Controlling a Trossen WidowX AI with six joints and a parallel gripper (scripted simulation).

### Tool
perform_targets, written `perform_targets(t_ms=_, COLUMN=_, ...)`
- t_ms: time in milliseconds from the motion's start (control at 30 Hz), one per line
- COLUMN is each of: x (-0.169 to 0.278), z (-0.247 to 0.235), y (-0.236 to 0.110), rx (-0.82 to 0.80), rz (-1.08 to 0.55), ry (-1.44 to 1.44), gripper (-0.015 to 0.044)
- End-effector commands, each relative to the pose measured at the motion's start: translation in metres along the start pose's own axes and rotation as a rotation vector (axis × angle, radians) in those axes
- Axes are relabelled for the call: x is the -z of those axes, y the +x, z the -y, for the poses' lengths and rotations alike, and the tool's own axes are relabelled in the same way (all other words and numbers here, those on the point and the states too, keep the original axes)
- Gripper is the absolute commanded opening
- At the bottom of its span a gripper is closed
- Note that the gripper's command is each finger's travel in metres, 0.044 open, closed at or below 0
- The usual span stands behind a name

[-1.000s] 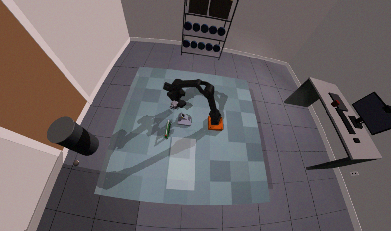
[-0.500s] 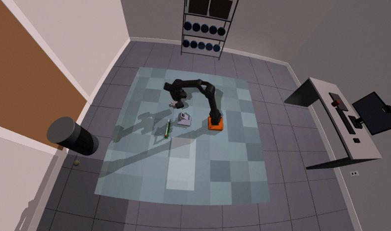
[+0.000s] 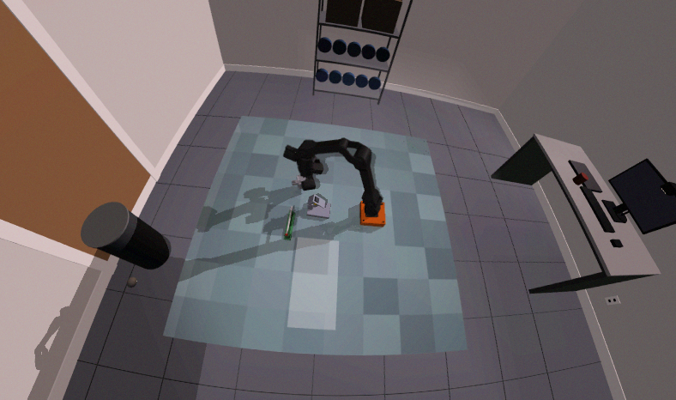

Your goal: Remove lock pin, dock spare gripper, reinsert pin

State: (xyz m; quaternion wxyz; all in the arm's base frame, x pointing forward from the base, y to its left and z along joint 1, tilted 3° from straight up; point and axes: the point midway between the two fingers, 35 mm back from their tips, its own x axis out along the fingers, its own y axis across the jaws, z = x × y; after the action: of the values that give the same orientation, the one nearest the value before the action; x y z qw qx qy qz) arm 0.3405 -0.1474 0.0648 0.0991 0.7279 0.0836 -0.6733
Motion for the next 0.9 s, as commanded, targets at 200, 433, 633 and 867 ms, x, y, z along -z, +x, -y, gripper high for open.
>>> perform_targets(t_ms=200, x=-0.001, z=0.001, y=0.016, rx=-0.002, rz=0.001, ry=0.061, gripper=0.0)
perform_targets(t_ms=433, x=-0.001, z=0.001, y=0.027, rx=-0.002, rz=0.001, ry=0.061, gripper=0.0)
perform_targets(t_ms=633, x=-0.001, z=0.001, y=0.025, rx=0.002, rz=0.003, ry=0.056, gripper=0.0131)
perform_targets(t_ms=867, x=-0.001, z=0.001, y=0.025, rx=0.002, rz=0.003, ry=0.056, gripper=0.0315)
